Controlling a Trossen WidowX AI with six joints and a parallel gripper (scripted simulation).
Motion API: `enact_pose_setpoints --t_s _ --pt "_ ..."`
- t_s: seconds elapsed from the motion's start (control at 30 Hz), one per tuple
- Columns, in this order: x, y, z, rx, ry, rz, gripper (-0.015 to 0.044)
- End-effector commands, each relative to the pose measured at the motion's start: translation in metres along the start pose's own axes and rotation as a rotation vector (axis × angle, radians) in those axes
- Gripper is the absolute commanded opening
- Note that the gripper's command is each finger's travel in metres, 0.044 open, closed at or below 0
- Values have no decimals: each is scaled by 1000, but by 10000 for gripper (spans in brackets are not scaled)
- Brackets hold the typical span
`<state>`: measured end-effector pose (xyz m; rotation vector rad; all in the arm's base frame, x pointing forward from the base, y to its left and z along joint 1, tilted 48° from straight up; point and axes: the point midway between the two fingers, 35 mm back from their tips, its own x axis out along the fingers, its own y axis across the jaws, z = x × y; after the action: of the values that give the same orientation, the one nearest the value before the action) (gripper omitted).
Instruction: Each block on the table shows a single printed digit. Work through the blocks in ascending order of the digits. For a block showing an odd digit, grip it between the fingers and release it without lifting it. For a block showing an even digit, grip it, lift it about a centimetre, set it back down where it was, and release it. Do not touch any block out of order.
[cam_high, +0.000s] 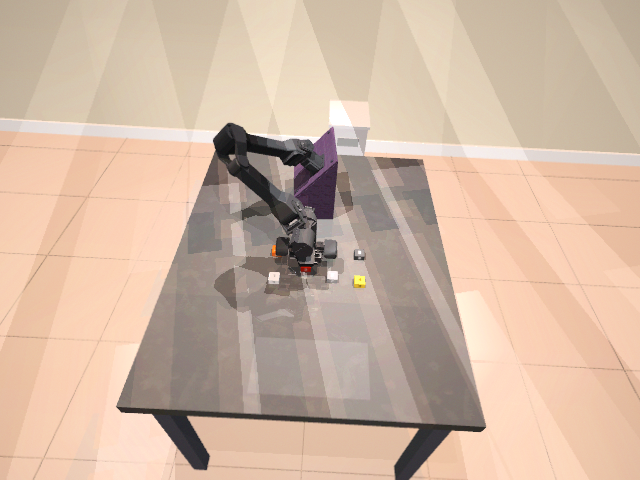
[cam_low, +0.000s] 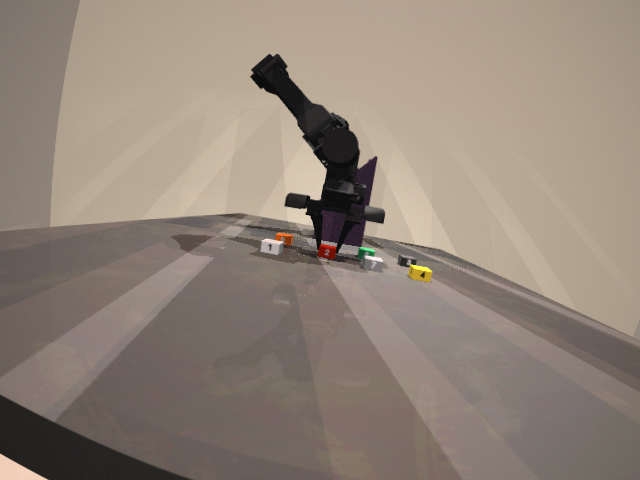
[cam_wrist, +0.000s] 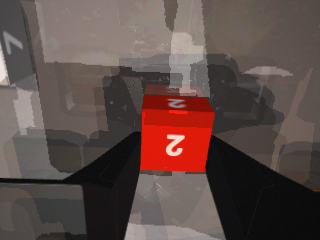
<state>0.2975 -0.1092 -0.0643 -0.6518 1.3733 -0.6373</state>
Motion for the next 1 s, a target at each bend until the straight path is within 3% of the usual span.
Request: enact_pose_setpoints --t_s 0.0,0.03,0.4,0.67,0.73,0.87,0.97 --pt "1 0 0 -4 0 0 120" --pt "1 0 0 -4 0 0 120" --pt "1 0 0 -4 0 0 400" --pt "-36 0 0 -3 0 2 400" --pt "-46 1 2 -3 0 5 348" --pt "-106 2 2 -3 0 8 242" --pt "-117 1 1 -2 0 6 164"
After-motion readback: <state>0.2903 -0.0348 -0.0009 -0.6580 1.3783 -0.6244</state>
